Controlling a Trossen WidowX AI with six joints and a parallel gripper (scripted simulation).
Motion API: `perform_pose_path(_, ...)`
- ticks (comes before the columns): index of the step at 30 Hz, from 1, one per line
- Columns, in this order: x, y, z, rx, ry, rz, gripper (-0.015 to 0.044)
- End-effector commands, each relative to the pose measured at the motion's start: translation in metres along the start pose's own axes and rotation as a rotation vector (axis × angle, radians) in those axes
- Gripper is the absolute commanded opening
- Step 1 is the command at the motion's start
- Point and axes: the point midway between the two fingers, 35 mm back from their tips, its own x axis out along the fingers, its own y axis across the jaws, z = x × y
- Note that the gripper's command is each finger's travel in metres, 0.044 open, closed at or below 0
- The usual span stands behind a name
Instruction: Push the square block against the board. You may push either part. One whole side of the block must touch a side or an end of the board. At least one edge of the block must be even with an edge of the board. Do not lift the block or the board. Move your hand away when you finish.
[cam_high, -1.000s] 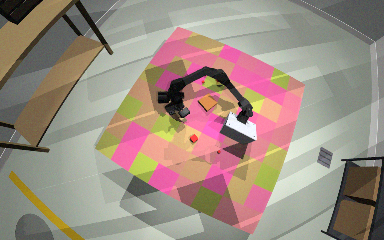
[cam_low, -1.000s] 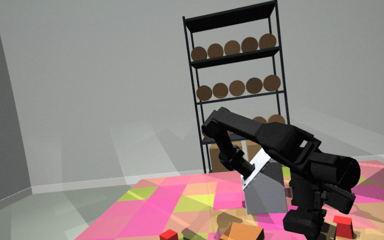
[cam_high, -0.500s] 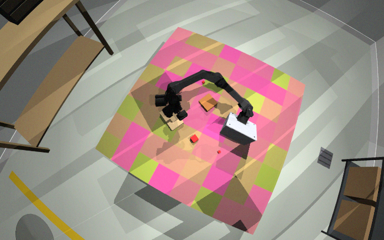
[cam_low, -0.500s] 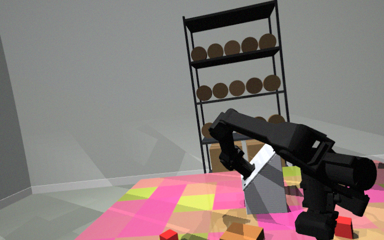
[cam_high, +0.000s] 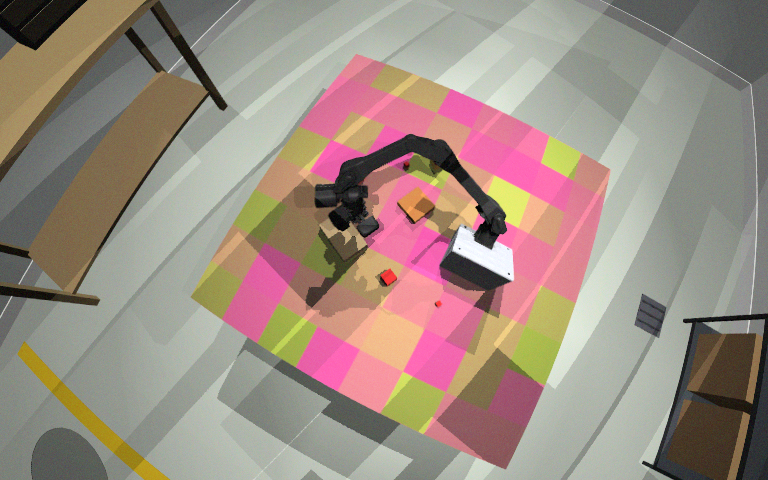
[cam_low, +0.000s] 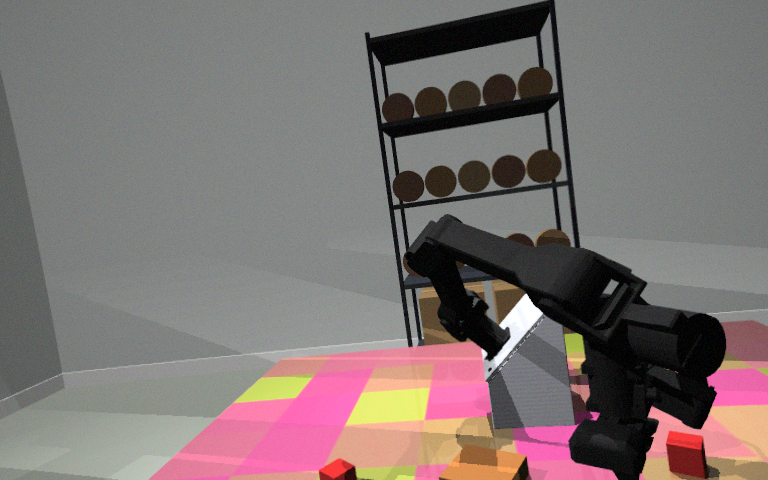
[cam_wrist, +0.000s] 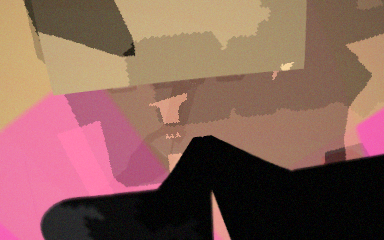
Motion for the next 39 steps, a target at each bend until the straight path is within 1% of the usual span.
perform_pose_path(1, 0.001, 0.0, -0.006, -0.007, 0.002, -0.001, 0.0)
perform_pose_path(17, 0.002, 0.001, -0.031, -0.007, 0.004, 0.0, 0.0)
perform_pose_path(19, -0.01, 0.001, -0.026, -0.001, 0.0, 0.003, 0.0)
perform_pose_path(21, -0.037, 0.001, -0.026, -0.005, 0.001, 0.001, 0.0)
perform_pose_path(23, -0.049, 0.002, -0.026, -0.007, 0.002, 0.001, 0.0)
perform_pose_path(39, -0.049, 0.002, -0.026, -0.007, 0.002, 0.001, 0.0)
